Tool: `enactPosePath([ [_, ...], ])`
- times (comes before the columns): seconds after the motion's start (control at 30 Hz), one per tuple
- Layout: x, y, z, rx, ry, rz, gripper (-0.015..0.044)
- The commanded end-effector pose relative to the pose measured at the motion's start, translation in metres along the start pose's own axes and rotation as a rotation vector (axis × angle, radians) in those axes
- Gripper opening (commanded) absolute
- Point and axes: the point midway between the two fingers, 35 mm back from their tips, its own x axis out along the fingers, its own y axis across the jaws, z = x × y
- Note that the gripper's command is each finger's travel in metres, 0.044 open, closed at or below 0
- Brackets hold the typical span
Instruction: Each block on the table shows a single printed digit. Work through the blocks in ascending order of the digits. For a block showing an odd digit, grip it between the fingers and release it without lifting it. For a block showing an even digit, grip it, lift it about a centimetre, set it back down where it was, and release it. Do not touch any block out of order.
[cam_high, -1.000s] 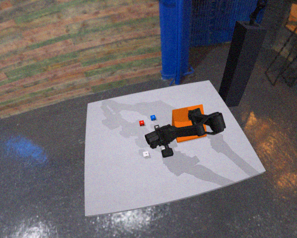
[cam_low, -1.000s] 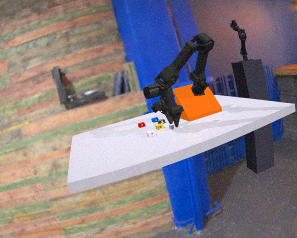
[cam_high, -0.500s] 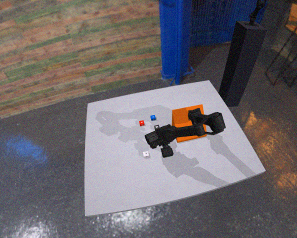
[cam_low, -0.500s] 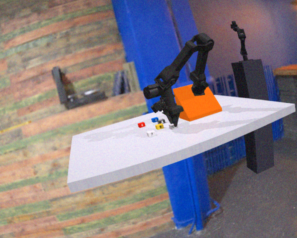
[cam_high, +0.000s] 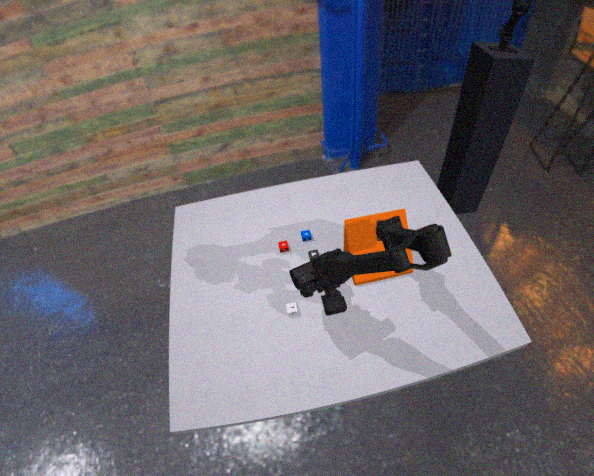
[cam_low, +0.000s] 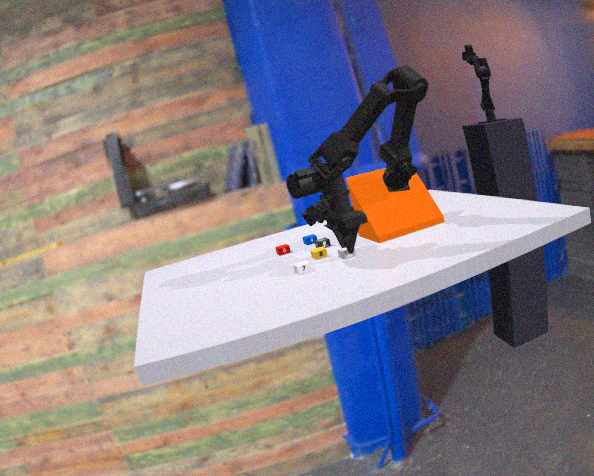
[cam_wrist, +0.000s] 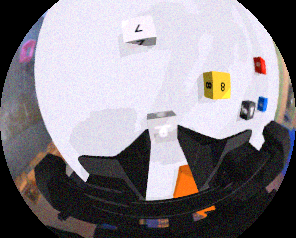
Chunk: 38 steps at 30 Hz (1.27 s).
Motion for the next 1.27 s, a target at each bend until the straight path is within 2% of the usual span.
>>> enactPosePath([
  [0.0,0.001,-0.001,0.000,0.006,0.000,-0.006,0.0120],
  [0.07,0.001,-0.001,0.000,0.006,0.000,-0.006,0.0120],
  [0.43,0.001,-0.001,0.000,0.006,0.000,-0.006,0.0400],
  [0.53,-0.001,-0.001,0.000,0.006,0.000,-0.006,0.0400],
  [0.67,-0.033,-0.001,0.000,0.006,0.000,-0.008,0.0400],
  [0.8,-0.037,0.000,0.001,0.006,0.000,-0.007,0.0400],
  [1.07,-0.109,0.064,0.017,0.005,-0.001,-0.008,0.0400],
  [1.23,-0.116,0.071,0.016,0.005,-0.001,-0.008,0.0400],
])
